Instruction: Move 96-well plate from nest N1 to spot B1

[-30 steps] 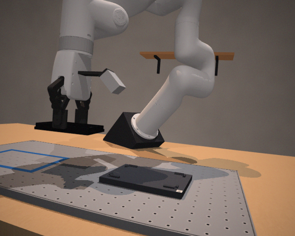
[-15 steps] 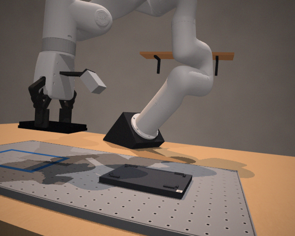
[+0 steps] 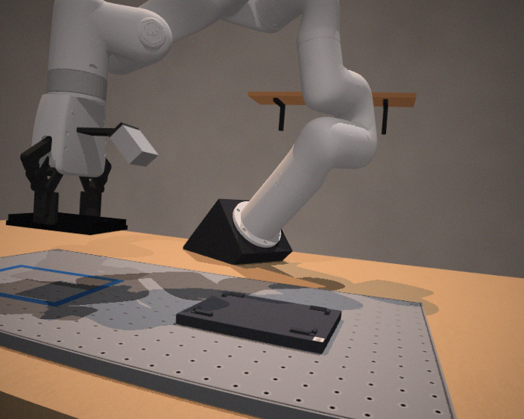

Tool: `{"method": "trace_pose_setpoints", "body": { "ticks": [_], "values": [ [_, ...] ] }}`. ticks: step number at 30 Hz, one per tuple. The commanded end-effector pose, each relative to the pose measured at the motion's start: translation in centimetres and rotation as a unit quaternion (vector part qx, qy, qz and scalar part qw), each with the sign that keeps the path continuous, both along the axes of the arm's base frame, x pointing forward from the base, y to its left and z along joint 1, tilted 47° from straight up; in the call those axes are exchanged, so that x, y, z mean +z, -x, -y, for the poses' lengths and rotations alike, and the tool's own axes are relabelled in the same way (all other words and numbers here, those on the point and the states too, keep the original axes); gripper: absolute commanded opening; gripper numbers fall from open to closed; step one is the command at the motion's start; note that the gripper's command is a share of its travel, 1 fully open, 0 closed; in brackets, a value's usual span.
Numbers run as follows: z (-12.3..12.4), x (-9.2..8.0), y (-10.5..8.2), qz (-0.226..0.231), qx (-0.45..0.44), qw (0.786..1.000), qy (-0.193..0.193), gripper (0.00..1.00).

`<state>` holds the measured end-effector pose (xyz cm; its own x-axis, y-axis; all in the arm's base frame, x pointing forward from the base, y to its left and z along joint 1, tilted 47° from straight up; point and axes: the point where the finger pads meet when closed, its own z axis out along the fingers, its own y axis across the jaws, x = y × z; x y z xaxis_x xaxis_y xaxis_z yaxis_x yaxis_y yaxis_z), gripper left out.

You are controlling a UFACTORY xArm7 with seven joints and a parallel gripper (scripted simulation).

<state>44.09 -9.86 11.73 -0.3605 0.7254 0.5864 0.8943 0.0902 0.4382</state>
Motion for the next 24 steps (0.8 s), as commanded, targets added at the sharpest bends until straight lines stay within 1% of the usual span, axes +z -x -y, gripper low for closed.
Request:
{"method": "trace_pose_setpoints", "body": {
  "ticks": [1,3,16,24],
  "values": [
    [1.0,-0.7,-0.5,0.001,-0.001,1.000,0.000,0.00],
    [1.0,-0.7,-0.5,0.001,-0.001,1.000,0.000,0.00],
    [4.0,-3.4,-1.9,0.001,-0.001,1.000,0.001,0.00],
    [4.0,-3.4,-1.9,0.001,-0.001,1.000,0.001,0.00]
  ]
}}
